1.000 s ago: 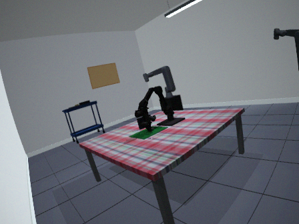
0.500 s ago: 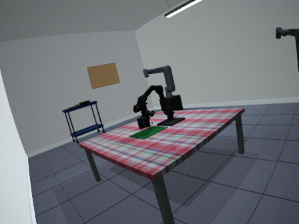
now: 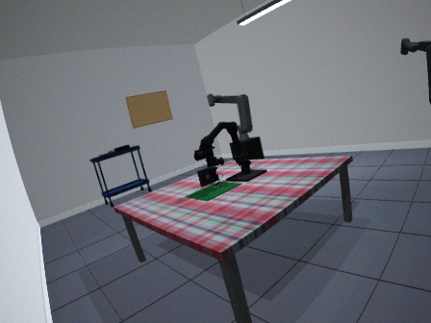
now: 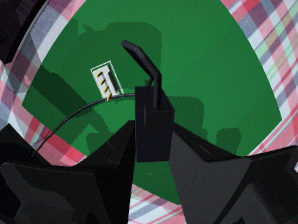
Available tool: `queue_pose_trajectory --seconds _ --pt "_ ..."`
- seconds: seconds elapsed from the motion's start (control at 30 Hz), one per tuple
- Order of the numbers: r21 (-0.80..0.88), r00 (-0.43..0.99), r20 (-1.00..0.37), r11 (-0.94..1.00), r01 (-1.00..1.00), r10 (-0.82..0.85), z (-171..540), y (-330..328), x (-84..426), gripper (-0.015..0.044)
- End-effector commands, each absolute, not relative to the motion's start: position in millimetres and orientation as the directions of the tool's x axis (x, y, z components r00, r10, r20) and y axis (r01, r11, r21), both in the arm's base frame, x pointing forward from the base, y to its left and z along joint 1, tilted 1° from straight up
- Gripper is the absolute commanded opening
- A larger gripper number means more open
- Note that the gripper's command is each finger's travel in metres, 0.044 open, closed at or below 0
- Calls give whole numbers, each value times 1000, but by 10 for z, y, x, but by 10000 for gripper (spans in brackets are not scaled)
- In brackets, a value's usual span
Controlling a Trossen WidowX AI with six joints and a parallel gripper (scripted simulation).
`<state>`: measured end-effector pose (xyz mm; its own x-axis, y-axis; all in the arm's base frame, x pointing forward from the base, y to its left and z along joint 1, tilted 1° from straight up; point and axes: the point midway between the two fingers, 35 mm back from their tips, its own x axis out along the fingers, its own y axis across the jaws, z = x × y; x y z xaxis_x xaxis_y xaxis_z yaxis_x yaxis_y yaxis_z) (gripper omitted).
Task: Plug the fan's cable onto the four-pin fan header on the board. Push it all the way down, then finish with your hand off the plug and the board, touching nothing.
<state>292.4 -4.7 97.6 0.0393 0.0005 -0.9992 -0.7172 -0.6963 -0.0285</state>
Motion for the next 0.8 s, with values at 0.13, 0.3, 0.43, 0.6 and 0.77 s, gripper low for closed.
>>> queue_pose_trajectory --seconds 0.13,0.3,0.43,0.6,0.77 --pt "-21 38 -999 -863 -505 3 939 -168 2640 0" --pt "-18 37 -999 -901 -433 3 915 -199 2557 0" --pt "-18 37 -999 -901 -433 3 915 -199 2557 0" --pt "-18 37 -999 -901 -433 3 915 -199 2557 0" --pt "-18 37 -999 -903 -430 2 941 -221 2602 0"
